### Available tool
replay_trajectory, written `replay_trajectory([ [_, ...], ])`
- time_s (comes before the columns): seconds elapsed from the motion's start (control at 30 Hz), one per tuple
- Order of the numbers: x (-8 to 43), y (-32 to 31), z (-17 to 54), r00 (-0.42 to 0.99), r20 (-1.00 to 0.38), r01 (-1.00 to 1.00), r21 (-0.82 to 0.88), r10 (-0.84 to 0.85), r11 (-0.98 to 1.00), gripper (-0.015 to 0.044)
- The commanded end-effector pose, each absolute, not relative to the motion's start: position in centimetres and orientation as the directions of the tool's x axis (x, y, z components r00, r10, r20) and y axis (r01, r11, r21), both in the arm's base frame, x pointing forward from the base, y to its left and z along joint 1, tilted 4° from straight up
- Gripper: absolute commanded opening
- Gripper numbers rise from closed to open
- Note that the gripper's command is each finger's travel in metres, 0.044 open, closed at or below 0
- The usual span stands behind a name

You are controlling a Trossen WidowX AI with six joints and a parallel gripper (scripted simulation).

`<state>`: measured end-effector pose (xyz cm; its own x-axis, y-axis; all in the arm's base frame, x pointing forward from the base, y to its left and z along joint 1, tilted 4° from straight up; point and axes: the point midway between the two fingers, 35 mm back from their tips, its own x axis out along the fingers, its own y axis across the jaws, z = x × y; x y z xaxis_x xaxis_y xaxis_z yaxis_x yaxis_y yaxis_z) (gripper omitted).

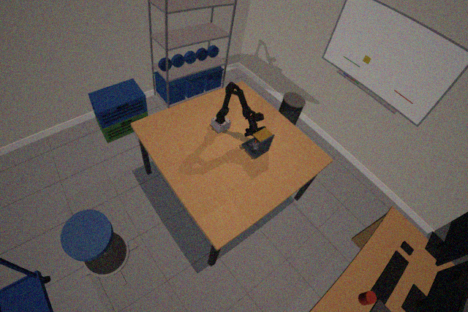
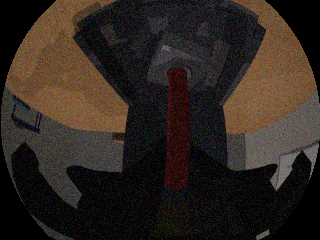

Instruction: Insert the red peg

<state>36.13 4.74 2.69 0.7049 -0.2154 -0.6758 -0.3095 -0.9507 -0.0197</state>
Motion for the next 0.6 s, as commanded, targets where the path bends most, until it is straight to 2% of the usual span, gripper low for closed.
replay_trajectory([
  [0.0,36.4,4.7,2.4,0.701,-0.681,-0.304,-0.014,-0.214,-0.953,0.0],
  [0.57,37.6,4.6,2.4,0.701,-0.68,-0.304,-0.014,-0.214,-0.953,0.0],
])
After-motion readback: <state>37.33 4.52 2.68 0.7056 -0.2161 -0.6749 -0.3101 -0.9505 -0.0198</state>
